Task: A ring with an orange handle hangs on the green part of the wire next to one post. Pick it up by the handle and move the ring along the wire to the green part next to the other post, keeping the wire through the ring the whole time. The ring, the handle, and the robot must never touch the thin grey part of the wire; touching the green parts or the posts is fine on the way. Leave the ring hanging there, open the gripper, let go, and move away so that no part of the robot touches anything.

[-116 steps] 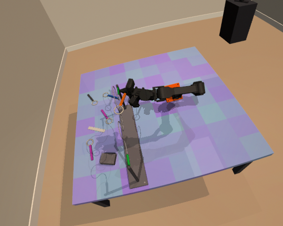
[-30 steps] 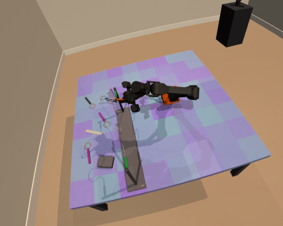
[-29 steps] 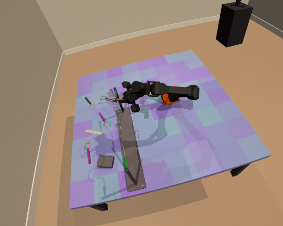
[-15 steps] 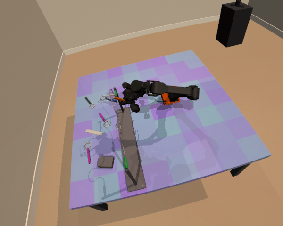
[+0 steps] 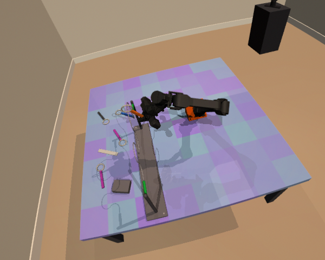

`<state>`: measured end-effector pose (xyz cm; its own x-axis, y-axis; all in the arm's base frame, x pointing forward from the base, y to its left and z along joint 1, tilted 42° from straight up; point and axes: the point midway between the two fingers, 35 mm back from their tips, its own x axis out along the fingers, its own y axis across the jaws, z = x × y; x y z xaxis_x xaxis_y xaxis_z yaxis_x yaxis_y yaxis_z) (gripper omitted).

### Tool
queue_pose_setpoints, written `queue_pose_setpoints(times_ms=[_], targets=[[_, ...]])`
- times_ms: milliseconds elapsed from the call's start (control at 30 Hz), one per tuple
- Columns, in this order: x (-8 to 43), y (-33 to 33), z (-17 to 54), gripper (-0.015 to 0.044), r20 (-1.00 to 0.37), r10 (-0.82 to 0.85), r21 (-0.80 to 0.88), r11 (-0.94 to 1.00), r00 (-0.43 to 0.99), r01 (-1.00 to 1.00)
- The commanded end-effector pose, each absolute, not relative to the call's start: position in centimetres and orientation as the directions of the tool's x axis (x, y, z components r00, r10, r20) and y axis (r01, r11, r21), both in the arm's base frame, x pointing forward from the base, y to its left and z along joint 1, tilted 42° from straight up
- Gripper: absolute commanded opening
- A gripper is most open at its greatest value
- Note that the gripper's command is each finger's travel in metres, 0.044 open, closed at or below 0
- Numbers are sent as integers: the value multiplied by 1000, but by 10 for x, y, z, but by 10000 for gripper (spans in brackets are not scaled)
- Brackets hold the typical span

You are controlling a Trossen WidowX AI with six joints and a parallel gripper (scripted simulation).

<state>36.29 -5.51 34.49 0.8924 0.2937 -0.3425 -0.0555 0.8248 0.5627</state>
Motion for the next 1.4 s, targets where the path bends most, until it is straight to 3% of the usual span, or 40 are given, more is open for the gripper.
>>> queue_pose_setpoints(times_ms=[0, 1367], targets=[[362, -53, 346, -150, -323, 313, 606, 793, 893, -59], [363, -40, 361, -150, -78, 426, 928, 360, 901, -90]])
